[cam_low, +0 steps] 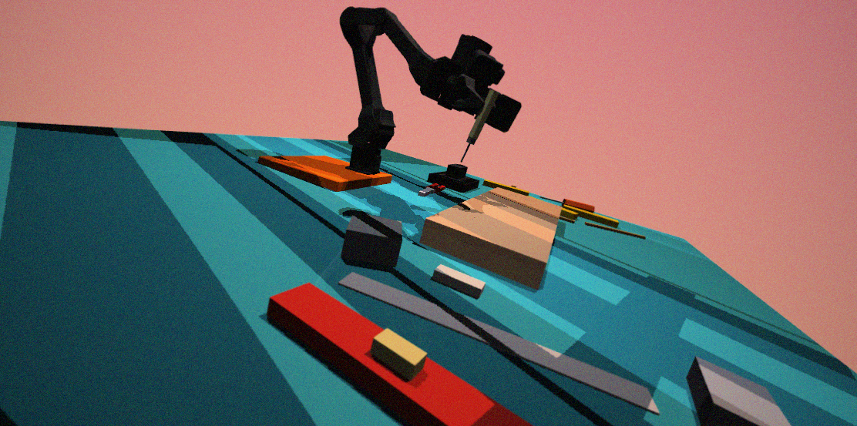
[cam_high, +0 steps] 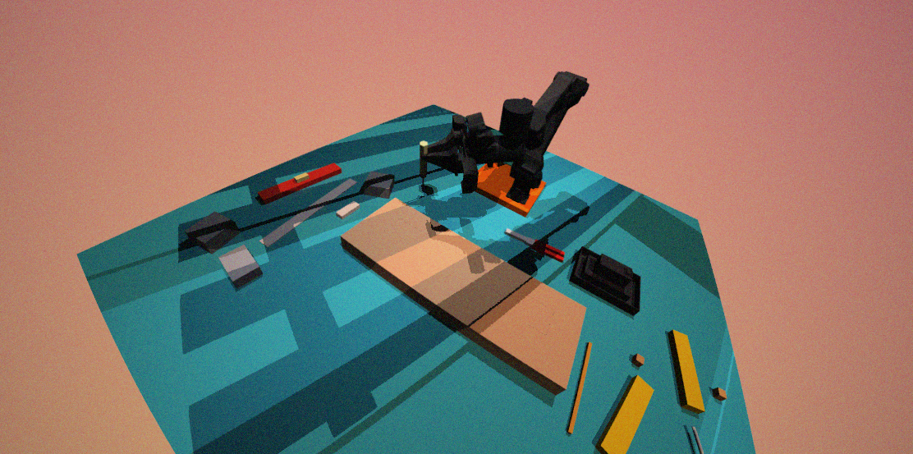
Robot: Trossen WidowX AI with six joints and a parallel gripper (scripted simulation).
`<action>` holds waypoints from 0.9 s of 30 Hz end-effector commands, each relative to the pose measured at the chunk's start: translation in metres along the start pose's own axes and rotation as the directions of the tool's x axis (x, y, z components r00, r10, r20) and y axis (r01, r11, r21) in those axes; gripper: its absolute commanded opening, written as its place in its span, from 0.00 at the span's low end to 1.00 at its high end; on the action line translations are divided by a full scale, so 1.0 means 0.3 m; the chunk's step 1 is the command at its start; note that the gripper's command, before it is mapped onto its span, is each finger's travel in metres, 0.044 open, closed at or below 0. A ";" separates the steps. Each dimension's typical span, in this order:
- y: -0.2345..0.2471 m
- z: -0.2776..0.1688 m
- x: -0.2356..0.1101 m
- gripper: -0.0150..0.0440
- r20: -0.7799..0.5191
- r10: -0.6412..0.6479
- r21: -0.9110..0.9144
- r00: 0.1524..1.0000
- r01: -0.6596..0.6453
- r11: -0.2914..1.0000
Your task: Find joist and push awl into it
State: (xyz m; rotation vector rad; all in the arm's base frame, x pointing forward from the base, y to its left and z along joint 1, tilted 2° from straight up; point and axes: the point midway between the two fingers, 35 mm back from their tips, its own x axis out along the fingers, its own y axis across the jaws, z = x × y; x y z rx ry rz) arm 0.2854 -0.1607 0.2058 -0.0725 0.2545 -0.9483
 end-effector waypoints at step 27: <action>0.601 -0.062 -0.416 0.25 0.142 0.704 -0.015 0.696 -0.710 0.704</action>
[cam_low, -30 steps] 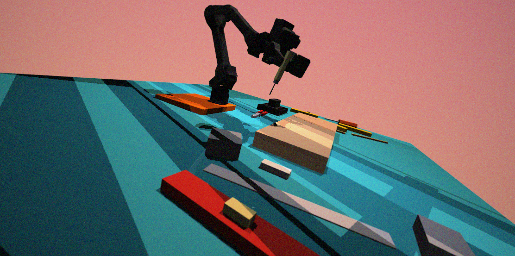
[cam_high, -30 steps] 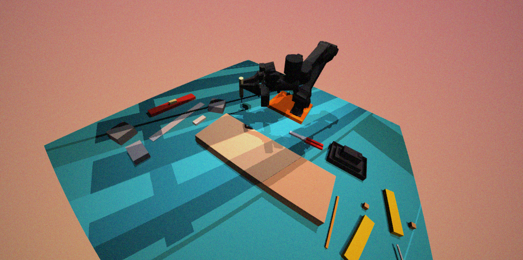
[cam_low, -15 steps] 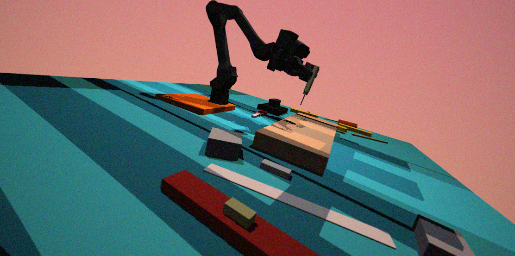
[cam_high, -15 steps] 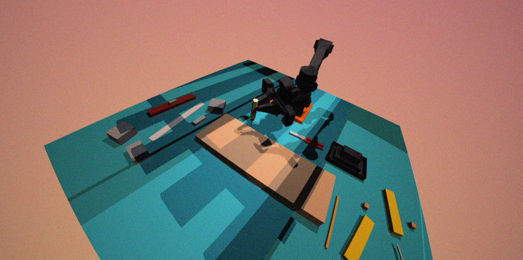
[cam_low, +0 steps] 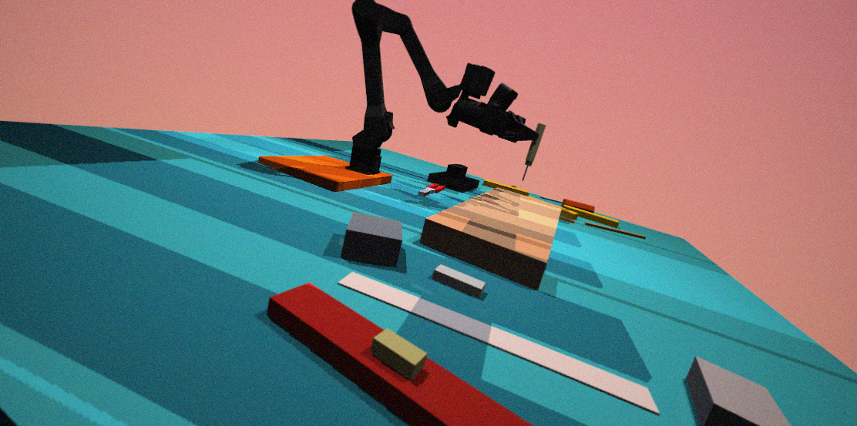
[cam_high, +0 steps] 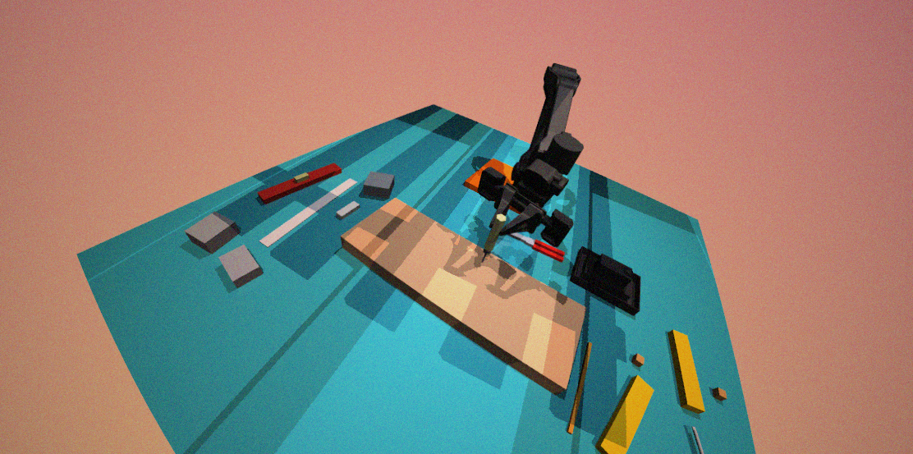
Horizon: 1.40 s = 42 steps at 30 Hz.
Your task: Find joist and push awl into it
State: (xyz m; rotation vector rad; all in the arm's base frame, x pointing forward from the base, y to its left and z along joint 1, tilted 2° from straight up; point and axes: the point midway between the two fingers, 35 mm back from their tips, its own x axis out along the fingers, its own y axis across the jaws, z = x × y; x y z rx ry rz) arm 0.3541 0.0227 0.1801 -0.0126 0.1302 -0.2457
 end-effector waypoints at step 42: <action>0.165 -0.059 -0.037 0.25 0.029 0.175 0.015 0.984 -0.176 0.984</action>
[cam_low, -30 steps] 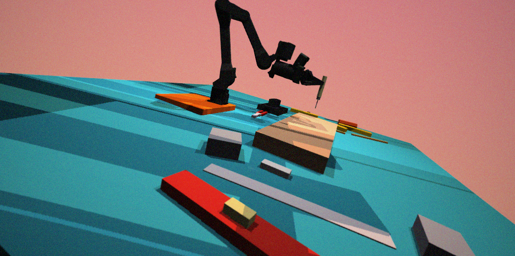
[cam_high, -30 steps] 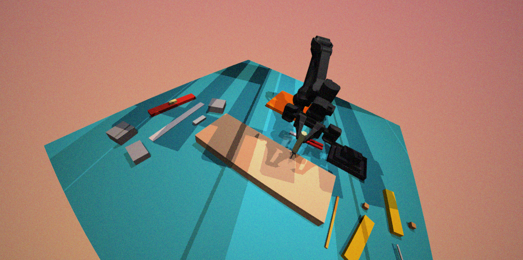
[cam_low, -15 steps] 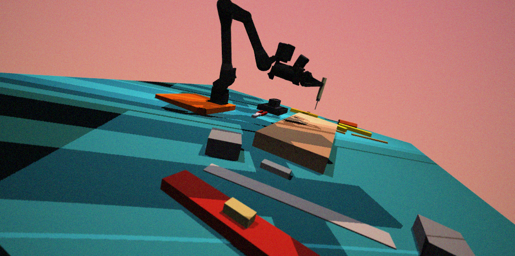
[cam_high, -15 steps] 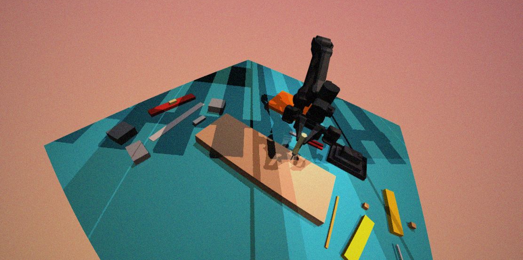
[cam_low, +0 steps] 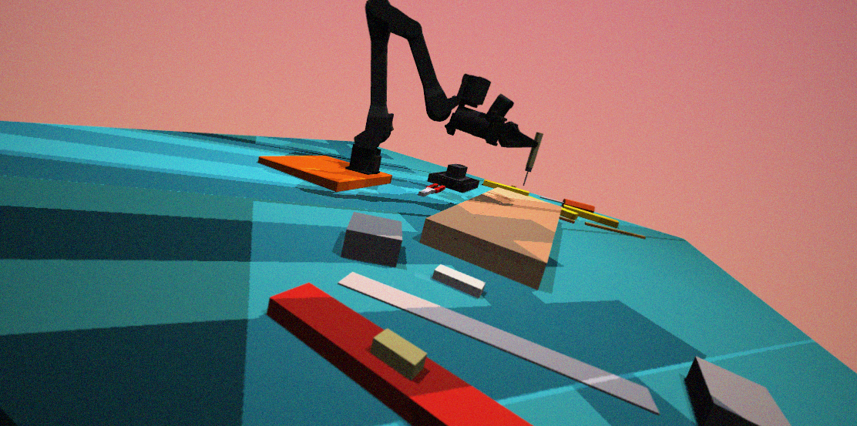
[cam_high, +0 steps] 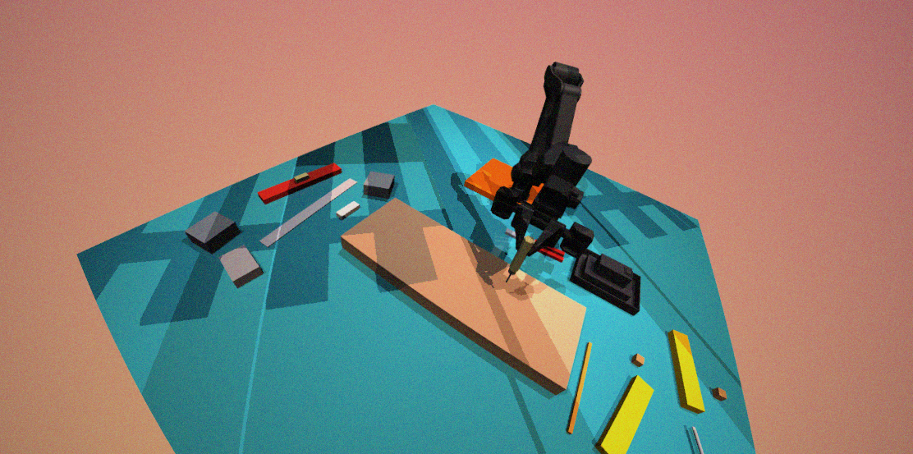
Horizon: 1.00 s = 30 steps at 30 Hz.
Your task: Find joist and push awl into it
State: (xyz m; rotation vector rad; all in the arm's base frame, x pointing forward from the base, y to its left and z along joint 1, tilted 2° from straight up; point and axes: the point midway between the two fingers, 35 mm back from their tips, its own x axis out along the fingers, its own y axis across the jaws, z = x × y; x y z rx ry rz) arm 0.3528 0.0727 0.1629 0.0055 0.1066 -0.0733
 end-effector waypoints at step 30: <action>0.003 -0.051 0.006 0.25 0.005 0.003 0.007 1.000 -0.003 1.000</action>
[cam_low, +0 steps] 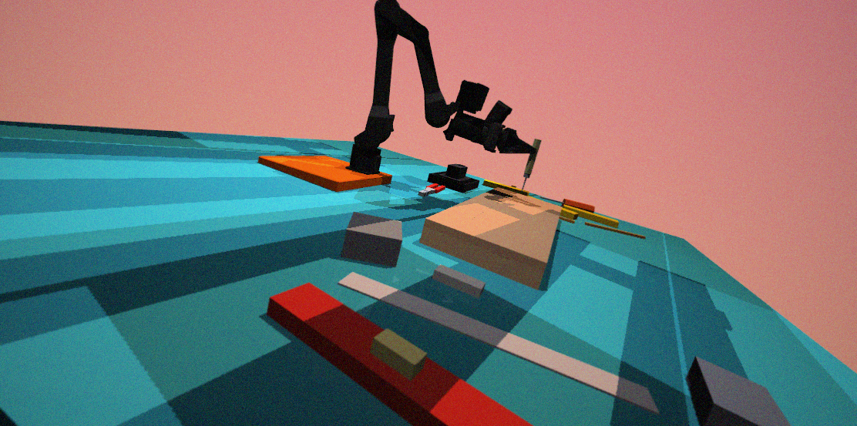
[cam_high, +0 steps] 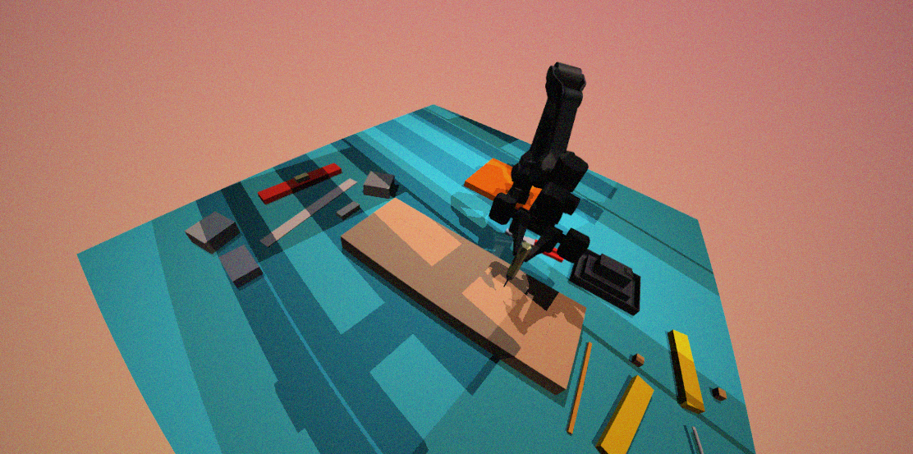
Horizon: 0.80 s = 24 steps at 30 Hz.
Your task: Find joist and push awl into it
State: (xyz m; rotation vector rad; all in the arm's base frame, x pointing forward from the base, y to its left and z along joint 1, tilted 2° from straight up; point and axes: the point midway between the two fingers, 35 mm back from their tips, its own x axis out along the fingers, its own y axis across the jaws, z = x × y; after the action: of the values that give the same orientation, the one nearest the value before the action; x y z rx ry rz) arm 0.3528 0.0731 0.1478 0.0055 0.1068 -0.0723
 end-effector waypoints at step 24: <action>0.002 -0.064 0.007 0.25 0.005 0.002 0.007 1.000 -0.002 1.000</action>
State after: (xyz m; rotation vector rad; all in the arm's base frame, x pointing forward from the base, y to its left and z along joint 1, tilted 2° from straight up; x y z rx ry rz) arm 0.3524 0.0734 0.1318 0.0057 0.1068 -0.0713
